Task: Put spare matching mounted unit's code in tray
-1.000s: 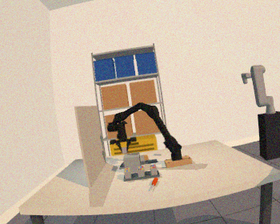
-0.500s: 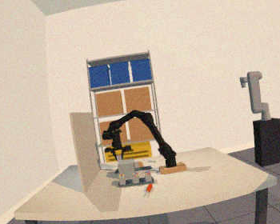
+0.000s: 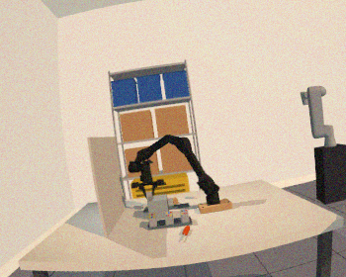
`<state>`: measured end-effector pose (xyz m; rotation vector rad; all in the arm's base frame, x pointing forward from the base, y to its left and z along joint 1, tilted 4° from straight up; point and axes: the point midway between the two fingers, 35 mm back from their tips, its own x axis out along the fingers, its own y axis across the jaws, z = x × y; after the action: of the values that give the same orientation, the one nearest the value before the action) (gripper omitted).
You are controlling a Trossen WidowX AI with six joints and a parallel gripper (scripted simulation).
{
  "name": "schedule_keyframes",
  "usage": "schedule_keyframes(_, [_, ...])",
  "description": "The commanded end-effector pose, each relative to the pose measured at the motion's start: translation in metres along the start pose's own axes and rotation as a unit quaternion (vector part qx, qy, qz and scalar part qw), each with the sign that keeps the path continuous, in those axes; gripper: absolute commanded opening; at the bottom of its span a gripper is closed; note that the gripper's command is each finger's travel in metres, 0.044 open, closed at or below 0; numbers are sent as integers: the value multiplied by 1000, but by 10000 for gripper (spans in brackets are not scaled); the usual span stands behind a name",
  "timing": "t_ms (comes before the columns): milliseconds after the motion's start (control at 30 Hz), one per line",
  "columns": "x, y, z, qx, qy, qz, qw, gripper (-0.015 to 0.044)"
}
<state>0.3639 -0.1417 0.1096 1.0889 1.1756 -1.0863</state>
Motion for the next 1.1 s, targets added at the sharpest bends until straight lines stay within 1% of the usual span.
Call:
schedule_keyframes(0, [4,-1,0,-2,-1,-1,1000,0])
schedule_keyframes(1067, [26,-4,-1,-2,-1,-2,1000,0])
